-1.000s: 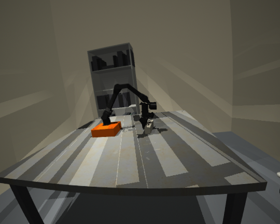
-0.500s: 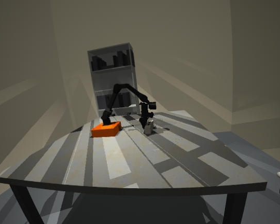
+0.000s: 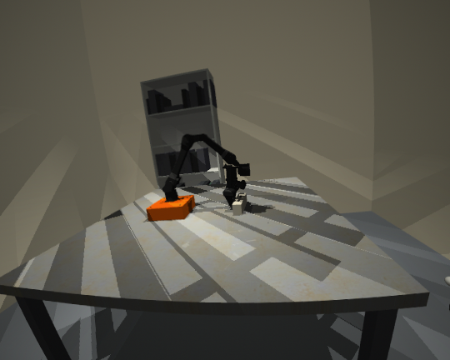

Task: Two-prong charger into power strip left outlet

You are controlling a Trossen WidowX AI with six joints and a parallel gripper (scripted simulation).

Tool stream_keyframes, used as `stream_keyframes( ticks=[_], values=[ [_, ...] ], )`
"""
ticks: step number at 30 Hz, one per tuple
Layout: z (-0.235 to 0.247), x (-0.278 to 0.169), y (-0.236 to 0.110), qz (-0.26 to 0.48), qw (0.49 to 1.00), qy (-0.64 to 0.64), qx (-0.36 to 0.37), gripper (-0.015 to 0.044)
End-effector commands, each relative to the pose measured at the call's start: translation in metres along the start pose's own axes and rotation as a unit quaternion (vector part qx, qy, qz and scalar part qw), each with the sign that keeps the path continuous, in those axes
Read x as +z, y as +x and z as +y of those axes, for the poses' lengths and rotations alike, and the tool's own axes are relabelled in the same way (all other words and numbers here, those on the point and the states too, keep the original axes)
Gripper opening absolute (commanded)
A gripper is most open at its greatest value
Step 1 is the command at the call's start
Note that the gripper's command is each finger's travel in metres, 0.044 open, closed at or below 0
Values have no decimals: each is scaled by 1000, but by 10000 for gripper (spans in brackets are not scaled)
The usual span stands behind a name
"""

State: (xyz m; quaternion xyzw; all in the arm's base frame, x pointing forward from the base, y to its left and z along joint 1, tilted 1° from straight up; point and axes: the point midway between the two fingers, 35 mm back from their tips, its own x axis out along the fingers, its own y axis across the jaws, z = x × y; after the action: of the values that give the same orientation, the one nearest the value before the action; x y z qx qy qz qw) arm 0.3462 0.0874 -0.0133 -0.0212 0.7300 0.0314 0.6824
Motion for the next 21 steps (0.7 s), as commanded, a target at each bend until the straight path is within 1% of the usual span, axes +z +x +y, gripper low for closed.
stream_keyframes(
  ticks=[1,21],
  values=[
    [0,-2,1,-1,1000,1,0,440],
    [0,-8,1,-5,1000,0,0,440]
  ],
)
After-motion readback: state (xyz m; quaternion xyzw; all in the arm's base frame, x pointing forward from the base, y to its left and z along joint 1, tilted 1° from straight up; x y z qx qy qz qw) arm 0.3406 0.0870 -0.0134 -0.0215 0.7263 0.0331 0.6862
